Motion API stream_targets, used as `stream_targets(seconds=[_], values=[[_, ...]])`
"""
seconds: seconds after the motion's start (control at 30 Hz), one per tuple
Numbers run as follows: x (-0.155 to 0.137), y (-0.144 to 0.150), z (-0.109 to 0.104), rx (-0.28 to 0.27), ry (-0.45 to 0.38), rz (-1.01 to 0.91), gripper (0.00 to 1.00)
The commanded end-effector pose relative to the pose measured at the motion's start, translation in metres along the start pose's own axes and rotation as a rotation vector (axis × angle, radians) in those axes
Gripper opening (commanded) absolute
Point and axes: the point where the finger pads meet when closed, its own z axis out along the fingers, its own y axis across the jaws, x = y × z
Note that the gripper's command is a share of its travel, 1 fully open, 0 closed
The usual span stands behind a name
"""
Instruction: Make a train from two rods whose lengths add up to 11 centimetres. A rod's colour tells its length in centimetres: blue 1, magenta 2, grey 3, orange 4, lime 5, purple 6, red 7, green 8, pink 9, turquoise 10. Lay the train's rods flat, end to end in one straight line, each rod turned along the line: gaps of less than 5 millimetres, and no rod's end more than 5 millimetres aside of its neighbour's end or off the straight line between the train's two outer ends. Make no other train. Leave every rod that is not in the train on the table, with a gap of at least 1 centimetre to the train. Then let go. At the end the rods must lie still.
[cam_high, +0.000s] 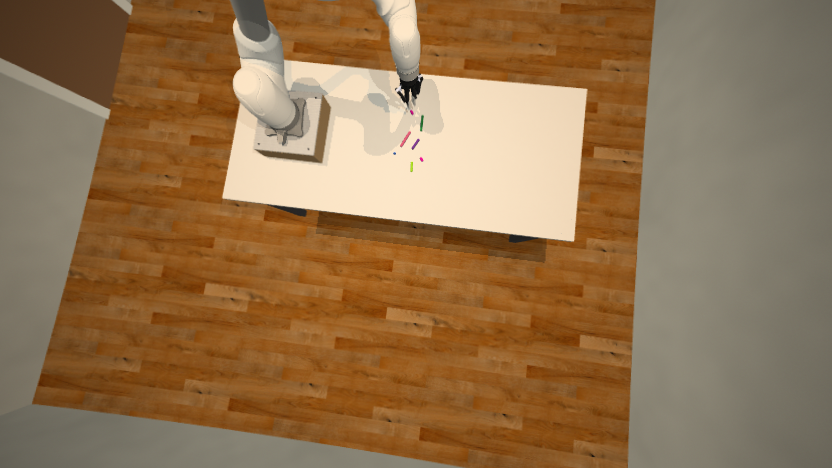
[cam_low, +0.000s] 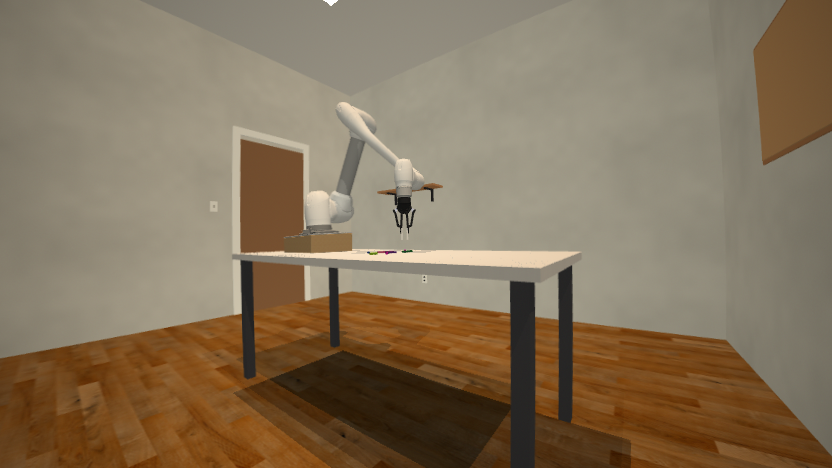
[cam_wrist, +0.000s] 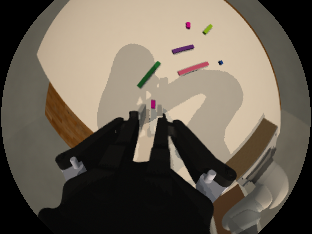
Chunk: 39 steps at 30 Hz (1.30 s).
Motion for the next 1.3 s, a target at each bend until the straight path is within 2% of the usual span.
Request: stream_targets(seconds=[0.0, 0.77, 1.27], values=[[0.0, 0.0, 0.002, 0.0, 0.0, 0.0, 0.15], [0.0, 0.0, 0.033, 0.0, 0.0, 0.0, 0.15], [0.0, 0.0, 0.046, 0.0, 0.0, 0.0, 0.15]])
